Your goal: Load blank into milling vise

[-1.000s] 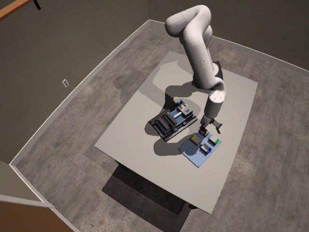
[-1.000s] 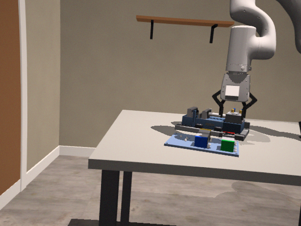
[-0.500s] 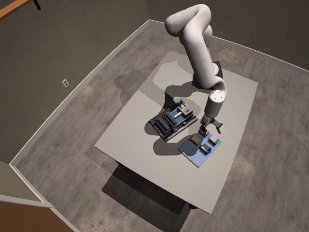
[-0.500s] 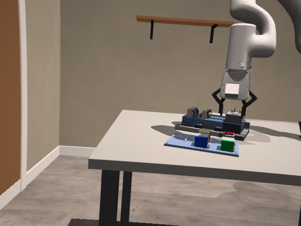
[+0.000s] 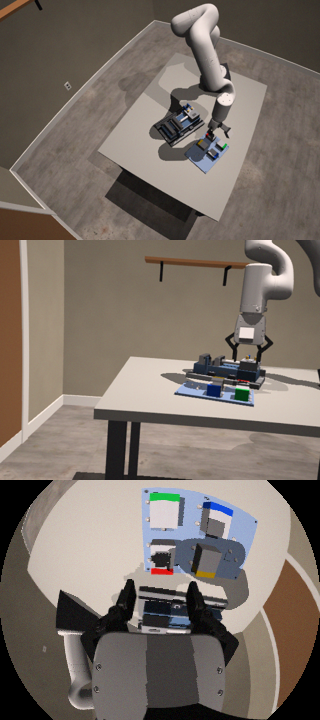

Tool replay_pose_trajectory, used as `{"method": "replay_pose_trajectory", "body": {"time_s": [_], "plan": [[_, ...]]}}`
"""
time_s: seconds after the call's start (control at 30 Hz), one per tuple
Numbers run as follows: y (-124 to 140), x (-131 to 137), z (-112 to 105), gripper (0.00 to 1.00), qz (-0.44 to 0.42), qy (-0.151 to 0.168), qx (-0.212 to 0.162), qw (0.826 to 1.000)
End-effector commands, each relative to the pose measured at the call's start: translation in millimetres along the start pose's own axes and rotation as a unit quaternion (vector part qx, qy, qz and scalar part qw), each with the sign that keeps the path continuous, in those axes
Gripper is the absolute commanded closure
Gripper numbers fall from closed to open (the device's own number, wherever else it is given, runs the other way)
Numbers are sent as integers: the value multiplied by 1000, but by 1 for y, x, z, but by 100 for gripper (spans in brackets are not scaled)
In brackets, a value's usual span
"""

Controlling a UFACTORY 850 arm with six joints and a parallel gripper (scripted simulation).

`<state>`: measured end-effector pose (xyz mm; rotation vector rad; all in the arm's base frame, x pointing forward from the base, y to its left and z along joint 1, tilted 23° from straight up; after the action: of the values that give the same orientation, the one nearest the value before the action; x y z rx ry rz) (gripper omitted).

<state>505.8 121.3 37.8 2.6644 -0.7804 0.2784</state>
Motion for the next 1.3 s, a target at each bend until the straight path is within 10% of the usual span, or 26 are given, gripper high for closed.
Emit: {"method": "replay_pose_trajectory", "body": {"time_s": [0.0, 1.27], "plan": [[-1, 1, -1, 23, 0, 0, 1, 1000], [-2, 1, 11, 23, 0, 0, 1, 1000]]}}
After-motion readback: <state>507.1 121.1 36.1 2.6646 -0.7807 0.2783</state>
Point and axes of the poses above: the point where the finger pads meet when closed, its own z axis out along the fingers, its own x axis across the jaws, y = z × x, the point moved 2 cm from there along -z, back along the fingers, and after that the axes turned 9 degrees about z, right-handed, at the moved point
